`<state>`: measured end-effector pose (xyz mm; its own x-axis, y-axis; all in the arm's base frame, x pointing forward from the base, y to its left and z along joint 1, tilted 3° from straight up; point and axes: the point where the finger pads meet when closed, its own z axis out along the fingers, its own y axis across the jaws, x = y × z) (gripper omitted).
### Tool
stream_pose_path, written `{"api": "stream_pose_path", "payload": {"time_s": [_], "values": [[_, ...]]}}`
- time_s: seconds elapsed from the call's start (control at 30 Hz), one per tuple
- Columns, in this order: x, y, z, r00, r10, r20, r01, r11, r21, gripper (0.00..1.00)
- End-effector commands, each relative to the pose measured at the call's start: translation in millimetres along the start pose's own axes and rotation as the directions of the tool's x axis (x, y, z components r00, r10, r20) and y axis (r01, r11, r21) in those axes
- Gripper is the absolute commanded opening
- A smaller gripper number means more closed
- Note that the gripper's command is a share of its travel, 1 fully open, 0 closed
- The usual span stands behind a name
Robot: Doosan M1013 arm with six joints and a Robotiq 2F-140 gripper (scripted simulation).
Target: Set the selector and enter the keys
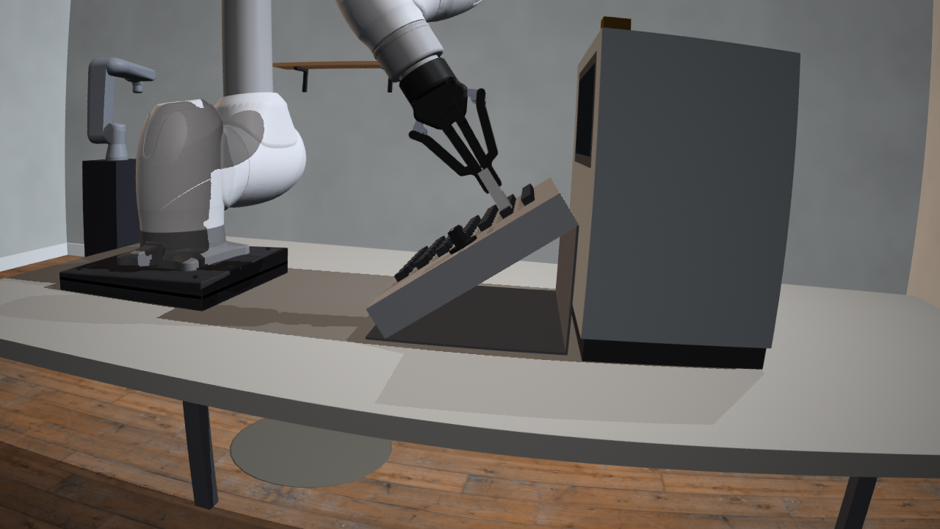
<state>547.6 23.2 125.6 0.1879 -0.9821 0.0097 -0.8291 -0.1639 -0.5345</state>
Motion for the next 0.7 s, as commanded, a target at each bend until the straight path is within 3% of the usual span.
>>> {"api": "stream_pose_path", "payload": {"time_s": [0.0,0.67], "values": [[0,0,-2,1.000,0.000,0.000,0.000,1.000,0.000,0.00],[0,0,-30,1.000,0.000,0.000,0.000,1.000,0.000,0.00]]}}
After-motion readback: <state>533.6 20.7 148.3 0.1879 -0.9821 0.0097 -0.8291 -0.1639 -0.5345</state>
